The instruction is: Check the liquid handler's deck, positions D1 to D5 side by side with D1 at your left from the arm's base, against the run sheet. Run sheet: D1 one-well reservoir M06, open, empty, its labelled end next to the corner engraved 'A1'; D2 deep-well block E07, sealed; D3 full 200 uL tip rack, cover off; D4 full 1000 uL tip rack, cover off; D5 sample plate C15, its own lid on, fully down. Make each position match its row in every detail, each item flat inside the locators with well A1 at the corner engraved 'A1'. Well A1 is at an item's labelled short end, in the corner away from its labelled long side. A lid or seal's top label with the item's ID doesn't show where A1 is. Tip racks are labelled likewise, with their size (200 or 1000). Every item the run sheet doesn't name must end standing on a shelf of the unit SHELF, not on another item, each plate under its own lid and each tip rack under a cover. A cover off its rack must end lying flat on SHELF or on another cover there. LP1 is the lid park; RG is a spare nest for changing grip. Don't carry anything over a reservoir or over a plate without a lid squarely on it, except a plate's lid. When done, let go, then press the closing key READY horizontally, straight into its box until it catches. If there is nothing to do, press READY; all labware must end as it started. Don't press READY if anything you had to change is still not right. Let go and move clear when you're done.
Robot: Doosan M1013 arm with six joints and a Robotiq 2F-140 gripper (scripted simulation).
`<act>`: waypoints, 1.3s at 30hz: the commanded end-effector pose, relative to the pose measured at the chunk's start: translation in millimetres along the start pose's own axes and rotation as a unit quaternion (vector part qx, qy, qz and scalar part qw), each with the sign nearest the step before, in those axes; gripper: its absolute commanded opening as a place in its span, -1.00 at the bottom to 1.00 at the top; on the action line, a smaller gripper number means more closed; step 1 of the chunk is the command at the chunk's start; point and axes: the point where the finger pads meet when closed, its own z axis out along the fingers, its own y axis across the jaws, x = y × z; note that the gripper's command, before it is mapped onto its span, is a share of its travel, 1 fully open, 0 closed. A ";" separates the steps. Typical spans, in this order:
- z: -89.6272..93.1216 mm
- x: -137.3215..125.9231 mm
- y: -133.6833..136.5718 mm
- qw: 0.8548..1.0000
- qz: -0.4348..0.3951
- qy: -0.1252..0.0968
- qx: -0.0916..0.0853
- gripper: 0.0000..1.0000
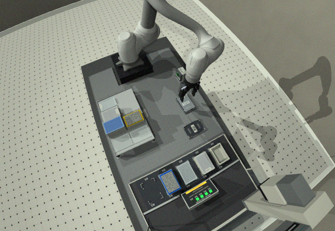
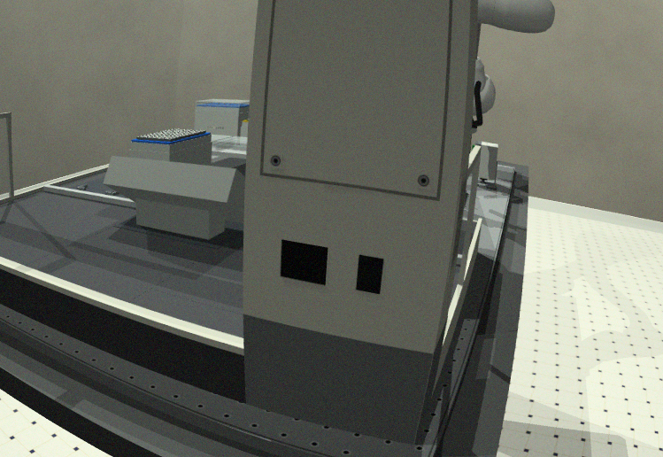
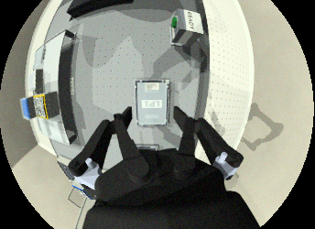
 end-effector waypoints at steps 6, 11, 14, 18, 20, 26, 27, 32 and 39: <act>-9.4 -0.4 0.2 1.000 0.000 0.000 0.000 0.31; -17.7 -0.4 0.2 1.000 0.000 0.000 0.000 0.31; -22.7 -0.4 0.2 1.000 0.000 0.000 0.000 0.31; -29.4 -0.4 0.2 1.000 0.000 0.000 0.000 0.31; -32.8 -0.4 0.2 1.000 0.000 0.000 0.000 0.31; -39.4 -0.4 0.2 1.000 0.000 0.000 0.000 0.31; -41.1 -0.4 0.2 1.000 0.000 0.000 0.000 0.31; -49.4 -0.4 0.2 1.000 0.000 0.000 0.000 0.31; -59.4 -0.4 0.2 1.000 0.000 0.000 0.000 0.31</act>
